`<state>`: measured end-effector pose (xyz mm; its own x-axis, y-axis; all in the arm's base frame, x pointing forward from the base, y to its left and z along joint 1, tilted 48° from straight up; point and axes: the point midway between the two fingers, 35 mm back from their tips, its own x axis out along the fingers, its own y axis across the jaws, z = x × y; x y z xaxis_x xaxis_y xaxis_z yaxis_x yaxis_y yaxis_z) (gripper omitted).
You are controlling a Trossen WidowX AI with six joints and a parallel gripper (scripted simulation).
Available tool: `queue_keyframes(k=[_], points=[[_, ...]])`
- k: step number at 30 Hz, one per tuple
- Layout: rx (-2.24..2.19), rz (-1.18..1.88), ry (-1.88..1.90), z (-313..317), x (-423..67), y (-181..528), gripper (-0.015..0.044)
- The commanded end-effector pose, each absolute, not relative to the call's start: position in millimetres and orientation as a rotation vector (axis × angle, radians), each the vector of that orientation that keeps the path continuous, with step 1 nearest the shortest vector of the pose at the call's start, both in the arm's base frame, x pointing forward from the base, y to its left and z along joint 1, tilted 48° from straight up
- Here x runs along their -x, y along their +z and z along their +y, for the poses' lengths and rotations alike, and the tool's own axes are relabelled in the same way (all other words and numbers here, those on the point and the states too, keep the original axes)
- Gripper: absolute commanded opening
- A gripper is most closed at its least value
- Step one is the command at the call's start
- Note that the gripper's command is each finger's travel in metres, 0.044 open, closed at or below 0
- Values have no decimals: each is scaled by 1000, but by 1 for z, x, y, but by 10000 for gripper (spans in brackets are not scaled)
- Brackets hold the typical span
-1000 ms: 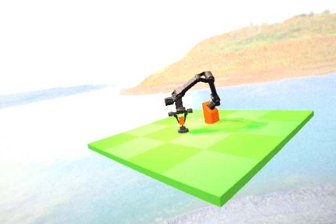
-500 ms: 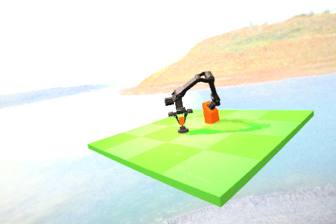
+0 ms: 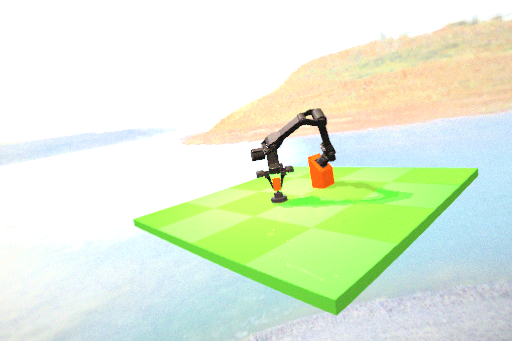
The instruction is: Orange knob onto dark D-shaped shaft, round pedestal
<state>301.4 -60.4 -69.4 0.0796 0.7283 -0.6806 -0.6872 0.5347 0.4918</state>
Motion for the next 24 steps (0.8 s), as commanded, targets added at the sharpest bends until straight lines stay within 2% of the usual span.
queue_keyframes(k=[1, 24], points=[[-73, 1061, 1042, -60, -302, -69, 0], [-70, 1065, 1045, -51, -302, -78, 0]])
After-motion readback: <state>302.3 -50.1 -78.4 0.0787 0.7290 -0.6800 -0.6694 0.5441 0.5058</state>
